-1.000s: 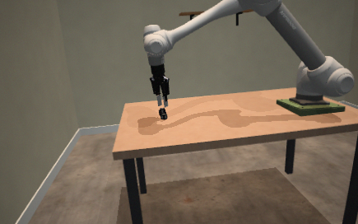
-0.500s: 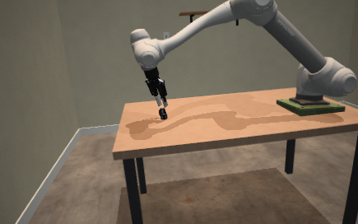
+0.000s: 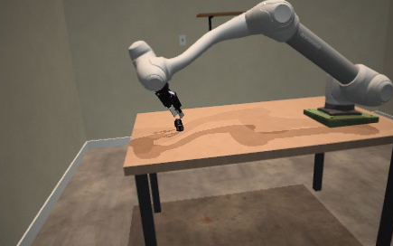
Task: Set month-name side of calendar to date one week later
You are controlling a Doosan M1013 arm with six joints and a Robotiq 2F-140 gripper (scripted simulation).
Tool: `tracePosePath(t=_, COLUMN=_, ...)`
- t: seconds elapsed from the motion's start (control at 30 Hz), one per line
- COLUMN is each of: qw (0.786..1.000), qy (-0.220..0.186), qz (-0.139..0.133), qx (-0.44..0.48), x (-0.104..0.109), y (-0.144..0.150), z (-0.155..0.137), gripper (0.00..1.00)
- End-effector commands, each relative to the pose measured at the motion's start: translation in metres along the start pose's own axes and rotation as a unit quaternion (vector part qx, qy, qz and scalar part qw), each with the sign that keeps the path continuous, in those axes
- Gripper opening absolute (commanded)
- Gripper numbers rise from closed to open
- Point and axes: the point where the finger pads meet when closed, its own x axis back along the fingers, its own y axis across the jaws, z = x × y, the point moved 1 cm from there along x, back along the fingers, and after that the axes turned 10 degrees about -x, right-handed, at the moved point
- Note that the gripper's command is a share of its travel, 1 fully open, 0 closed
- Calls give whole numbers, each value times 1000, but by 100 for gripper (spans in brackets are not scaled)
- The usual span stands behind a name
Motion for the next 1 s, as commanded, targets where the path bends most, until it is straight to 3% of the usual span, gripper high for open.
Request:
tracePosePath(t=0.0, qw=999, qy=33, qz=6, qx=2, x=-1, y=-1, z=-1, gripper=35)
tracePosePath(t=0.07, qw=999, qy=33, qz=6, qx=2, x=-1, y=-1, z=-1, gripper=35)
tracePosePath(t=0.27, qw=993, qy=116, qz=20, qx=-1, x=0, y=1, z=-5, gripper=35)
tracePosePath(t=0.97, qw=993, qy=118, qz=20, qx=-1, x=-1, y=2, z=-9, gripper=35)
